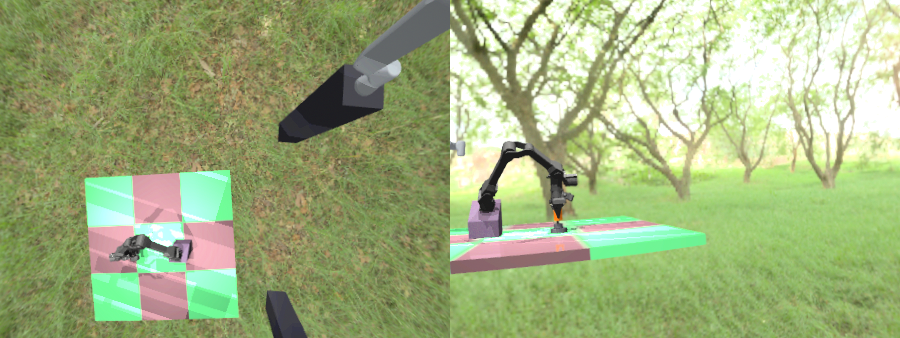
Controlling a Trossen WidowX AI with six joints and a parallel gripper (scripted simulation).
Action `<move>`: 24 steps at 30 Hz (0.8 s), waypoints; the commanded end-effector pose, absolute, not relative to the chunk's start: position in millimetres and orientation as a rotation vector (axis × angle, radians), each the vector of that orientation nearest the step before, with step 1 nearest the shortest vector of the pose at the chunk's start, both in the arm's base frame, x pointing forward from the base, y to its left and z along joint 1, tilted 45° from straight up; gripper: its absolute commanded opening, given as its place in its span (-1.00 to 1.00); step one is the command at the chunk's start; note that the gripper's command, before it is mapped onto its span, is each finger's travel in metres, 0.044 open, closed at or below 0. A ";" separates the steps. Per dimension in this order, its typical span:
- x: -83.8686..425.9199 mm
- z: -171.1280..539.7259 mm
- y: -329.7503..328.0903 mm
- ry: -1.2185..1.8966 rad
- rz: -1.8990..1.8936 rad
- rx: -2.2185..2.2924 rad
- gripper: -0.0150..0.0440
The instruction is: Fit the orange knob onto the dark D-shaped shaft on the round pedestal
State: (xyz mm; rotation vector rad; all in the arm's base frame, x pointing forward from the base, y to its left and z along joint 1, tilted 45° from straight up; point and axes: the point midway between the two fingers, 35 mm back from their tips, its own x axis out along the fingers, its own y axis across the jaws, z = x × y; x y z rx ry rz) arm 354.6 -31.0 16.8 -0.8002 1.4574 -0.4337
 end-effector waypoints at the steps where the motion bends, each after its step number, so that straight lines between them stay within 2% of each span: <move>1: 353.4 15.9 -30.5 1.458 -0.431 -0.803 -0.49; 24: 353.8 17.5 -27.7 1.519 -0.281 -0.969 -0.49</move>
